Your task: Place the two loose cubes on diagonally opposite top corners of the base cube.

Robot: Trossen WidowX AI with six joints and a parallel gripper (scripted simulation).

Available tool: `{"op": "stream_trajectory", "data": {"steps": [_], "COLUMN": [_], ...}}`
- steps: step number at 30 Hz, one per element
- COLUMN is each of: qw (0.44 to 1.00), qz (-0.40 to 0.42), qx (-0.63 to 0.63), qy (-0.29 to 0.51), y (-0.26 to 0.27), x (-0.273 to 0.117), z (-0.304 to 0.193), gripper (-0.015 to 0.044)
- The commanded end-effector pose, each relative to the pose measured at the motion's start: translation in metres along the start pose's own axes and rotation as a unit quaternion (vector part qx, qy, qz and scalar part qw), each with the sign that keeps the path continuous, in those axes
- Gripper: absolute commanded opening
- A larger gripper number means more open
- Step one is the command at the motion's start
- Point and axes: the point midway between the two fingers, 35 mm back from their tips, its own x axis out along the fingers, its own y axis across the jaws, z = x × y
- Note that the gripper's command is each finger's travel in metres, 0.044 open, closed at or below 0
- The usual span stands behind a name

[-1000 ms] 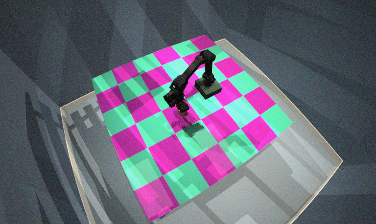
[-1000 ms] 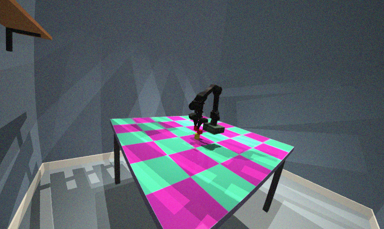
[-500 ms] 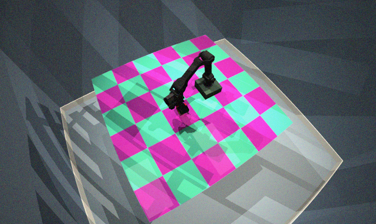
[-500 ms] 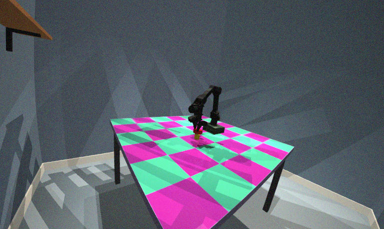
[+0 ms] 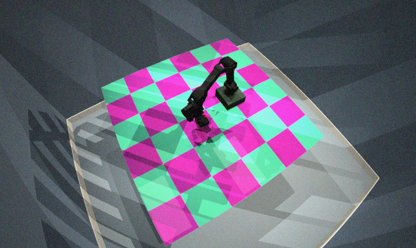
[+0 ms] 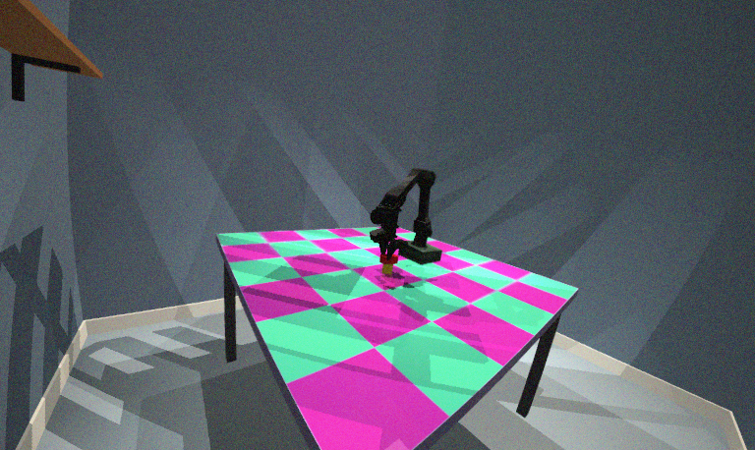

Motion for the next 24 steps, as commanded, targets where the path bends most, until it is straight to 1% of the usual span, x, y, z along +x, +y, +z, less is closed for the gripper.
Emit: {"op": "stream_trajectory", "data": {"steps": [1, 12, 16, 21, 24], "qw": [1.000, 1.000, 1.000, 1.000, 1.000], "qz": [0.001, 0.001, 0.001, 0.001, 0.000], "qx": [0.002, 0.002, 0.002, 0.002, 0.000], "qy": [0.001, 0.001, 0.001, 0.001, 0.000], "y": [0.0005, 0.0005, 0.0005, 0.0005, 0.0000], "x": [0.0014, 0.0014, 0.0014, 0.0014, -0.0072], "z": [-0.0003, -0.0003, -0.0003, -0.0003, -0.0002], "gripper": [0.0105, 0.0105, 0.0205, 0.0205, 0.0205]}}
